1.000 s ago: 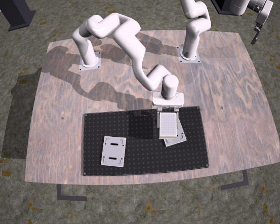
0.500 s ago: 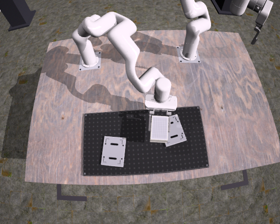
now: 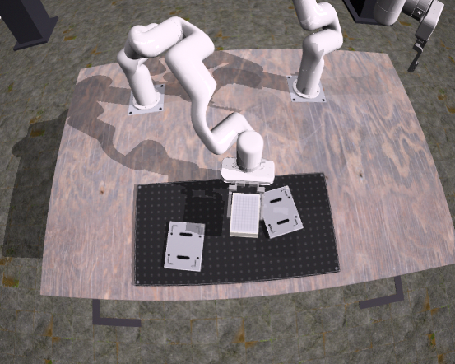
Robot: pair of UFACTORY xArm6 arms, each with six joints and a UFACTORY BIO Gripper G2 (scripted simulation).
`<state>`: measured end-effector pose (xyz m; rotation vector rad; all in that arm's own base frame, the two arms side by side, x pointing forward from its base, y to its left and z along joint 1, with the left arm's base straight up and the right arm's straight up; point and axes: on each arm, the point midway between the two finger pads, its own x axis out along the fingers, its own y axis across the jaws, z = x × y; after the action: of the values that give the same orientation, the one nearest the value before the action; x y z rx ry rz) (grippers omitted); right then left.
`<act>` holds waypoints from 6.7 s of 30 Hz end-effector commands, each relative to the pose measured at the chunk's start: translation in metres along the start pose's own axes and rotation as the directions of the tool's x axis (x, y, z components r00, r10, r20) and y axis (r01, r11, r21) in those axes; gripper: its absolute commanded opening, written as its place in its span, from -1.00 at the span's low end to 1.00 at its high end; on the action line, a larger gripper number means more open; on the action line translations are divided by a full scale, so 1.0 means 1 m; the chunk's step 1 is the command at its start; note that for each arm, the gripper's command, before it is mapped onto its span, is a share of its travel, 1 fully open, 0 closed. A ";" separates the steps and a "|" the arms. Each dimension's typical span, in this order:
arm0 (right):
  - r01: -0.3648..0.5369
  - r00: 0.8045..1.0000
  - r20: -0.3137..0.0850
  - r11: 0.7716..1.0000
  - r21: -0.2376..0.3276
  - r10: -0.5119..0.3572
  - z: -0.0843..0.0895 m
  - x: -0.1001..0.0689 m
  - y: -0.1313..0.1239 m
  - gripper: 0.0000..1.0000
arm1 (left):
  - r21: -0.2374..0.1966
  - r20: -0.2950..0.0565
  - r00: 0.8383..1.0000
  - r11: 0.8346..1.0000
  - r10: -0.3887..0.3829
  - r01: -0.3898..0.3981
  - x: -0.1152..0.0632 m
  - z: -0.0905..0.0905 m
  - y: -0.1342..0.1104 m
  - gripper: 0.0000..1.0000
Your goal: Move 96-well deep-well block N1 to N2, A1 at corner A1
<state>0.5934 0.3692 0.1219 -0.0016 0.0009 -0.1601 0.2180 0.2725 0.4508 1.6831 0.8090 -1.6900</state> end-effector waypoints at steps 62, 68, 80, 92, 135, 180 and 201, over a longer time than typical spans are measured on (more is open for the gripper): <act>-0.002 1.000 0.005 1.000 0.004 0.002 0.003 0.084 -0.174 -1.00 | 0.000 -0.003 1.000 1.000 0.001 -0.001 -0.001 0.000 0.000 1.00; -0.002 1.000 0.005 1.000 0.004 0.002 0.003 0.090 -0.187 -1.00 | 0.000 -0.003 1.000 1.000 0.001 -0.001 -0.001 0.000 0.000 1.00; -0.002 1.000 0.005 1.000 0.004 0.002 0.003 0.093 -0.193 -1.00 | 0.000 -0.003 1.000 1.000 0.001 -0.001 -0.001 0.000 0.000 1.00; -0.002 1.000 0.005 1.000 0.004 0.002 0.003 0.092 -0.192 -1.00 | 0.000 -0.003 1.000 1.000 0.001 -0.001 -0.001 0.000 0.000 1.00; -0.002 1.000 0.005 1.000 0.004 0.002 -0.037 0.092 -0.191 -1.00 | 0.000 -0.003 1.000 1.000 0.001 -0.001 -0.001 0.000 0.000 1.00; -0.002 1.000 0.005 1.000 0.004 0.002 -0.065 0.092 -0.191 -1.00 | 0.000 -0.003 1.000 1.000 0.001 -0.001 -0.001 0.000 0.000 1.00; -0.002 1.000 0.005 1.000 0.004 0.002 -0.065 0.092 -0.191 -1.00 | 0.000 -0.003 1.000 1.000 0.001 -0.001 -0.001 0.000 0.000 1.00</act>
<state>0.6522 0.1654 0.0541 -0.0002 0.0004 -0.1579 0.2180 0.2725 0.4508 1.6831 0.8090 -1.6900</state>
